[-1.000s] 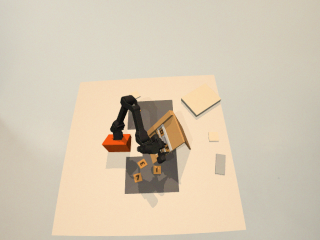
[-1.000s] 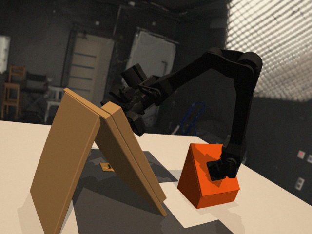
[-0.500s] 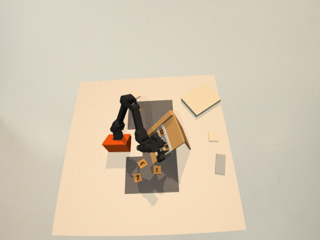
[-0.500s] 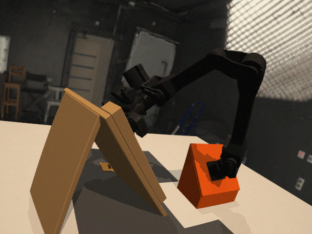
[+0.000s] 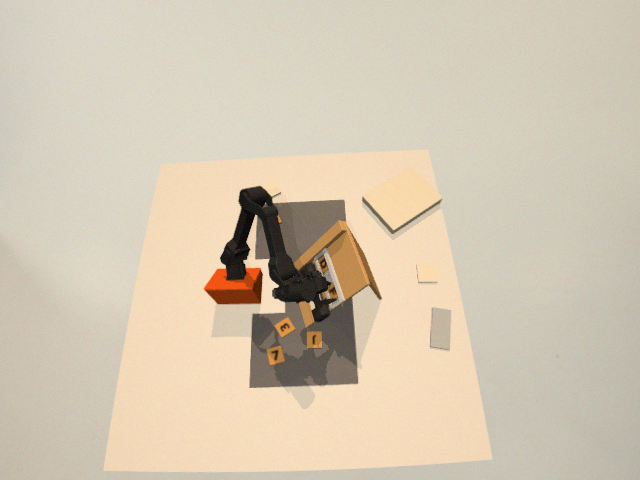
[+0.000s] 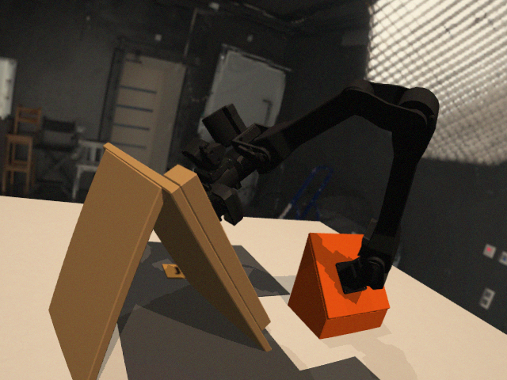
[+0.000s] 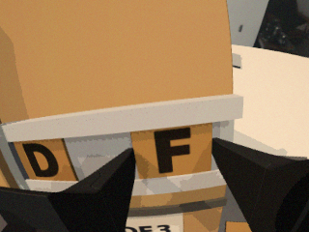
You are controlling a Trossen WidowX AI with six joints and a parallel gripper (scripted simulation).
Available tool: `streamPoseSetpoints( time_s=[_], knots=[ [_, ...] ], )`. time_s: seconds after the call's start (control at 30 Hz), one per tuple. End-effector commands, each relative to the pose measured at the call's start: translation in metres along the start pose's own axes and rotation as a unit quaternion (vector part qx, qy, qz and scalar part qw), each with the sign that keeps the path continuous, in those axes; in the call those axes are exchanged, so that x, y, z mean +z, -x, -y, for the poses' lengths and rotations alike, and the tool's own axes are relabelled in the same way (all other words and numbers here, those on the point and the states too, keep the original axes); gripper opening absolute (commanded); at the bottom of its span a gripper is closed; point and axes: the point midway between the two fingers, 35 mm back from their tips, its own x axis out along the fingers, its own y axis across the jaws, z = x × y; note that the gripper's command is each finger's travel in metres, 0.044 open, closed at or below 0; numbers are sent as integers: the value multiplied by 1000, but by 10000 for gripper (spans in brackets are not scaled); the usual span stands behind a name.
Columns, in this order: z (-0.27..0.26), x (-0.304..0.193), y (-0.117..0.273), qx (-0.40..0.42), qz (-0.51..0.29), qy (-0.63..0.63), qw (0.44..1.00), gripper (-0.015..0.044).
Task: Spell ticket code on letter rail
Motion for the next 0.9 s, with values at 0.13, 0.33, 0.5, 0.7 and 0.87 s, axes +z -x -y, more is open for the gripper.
streamPoseSetpoints(
  time_s=[0.13,0.33,0.5,0.7,0.87],
  knots=[
    [-4,0,0,-2,0,0,1000,0],
    [-8,0,0,-2,0,0,1000,0],
    [-11,0,0,-2,0,0,1000,0],
    [-14,0,0,-2,0,-1,1000,0],
    [-17,0,0,-2,0,-1,1000,0]
  ],
)
